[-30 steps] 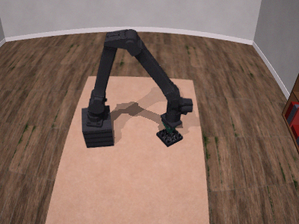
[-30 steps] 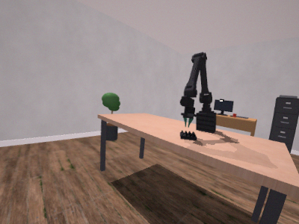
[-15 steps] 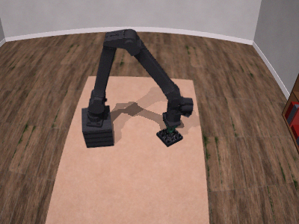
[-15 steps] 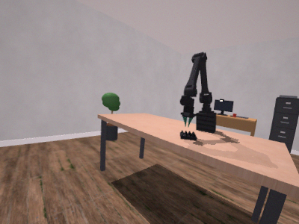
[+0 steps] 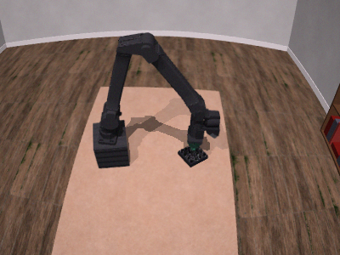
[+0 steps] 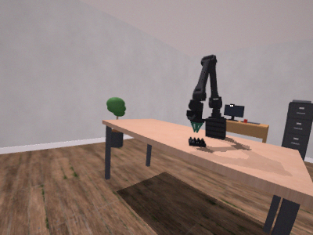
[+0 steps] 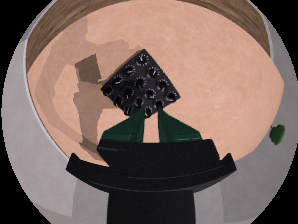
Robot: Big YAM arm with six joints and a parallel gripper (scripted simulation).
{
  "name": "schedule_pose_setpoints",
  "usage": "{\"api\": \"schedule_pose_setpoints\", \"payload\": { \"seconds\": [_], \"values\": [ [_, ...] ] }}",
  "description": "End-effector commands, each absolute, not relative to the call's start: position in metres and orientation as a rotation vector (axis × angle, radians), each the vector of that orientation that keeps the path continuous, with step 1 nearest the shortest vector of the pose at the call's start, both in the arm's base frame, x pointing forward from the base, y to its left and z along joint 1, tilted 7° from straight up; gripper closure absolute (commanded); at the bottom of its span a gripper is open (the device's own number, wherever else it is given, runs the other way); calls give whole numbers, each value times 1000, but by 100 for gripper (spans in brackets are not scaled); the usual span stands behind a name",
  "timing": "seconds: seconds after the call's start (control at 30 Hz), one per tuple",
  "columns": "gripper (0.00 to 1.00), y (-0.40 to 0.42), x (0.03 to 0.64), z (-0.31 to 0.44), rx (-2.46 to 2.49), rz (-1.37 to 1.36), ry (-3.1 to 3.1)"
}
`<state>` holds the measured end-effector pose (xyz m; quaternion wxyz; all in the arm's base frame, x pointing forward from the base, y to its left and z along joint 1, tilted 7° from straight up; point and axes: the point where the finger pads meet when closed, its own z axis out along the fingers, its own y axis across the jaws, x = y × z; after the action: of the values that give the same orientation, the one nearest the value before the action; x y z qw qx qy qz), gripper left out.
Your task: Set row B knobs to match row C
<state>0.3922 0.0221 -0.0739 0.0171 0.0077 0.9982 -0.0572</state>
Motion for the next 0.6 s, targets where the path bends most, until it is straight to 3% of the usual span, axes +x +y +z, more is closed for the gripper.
{"api": "schedule_pose_setpoints", "payload": {
  "seconds": [0.0, 0.57],
  "values": [
    [82, 31, 414, -55, 250, -165, 3036],
    [82, 32, 417, -46, 907, -124, 2879]
  ]
}}
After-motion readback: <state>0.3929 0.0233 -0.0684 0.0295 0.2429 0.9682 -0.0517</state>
